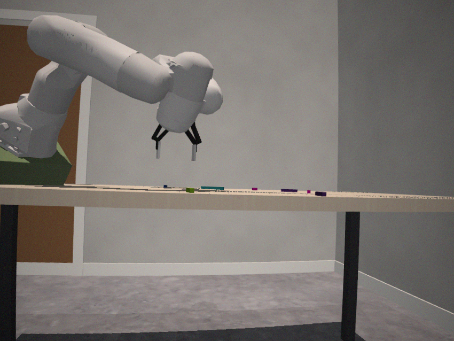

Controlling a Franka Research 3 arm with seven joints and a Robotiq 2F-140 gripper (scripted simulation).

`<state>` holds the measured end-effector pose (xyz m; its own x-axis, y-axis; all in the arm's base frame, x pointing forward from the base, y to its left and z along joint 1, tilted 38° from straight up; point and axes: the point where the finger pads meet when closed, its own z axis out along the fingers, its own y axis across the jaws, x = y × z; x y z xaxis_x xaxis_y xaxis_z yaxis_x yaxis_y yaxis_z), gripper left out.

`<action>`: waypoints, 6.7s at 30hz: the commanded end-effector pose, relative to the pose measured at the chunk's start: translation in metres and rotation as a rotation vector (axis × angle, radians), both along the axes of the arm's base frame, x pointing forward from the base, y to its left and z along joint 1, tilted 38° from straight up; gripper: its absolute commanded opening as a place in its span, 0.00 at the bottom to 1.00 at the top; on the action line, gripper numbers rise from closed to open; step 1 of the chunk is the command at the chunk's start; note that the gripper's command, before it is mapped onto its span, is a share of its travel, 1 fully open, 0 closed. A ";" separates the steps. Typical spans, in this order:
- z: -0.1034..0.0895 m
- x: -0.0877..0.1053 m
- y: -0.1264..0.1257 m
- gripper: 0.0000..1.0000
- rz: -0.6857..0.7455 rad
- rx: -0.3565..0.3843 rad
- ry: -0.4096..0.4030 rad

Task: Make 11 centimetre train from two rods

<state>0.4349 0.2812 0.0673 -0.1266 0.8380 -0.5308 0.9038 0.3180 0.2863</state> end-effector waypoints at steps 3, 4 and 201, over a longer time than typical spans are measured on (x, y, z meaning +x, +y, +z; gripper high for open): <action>0.004 0.007 -0.003 1.00 -0.162 0.075 -0.095; 0.004 0.008 -0.003 1.00 -0.176 0.083 -0.102; 0.060 0.133 -0.055 0.23 -2.035 1.050 -1.153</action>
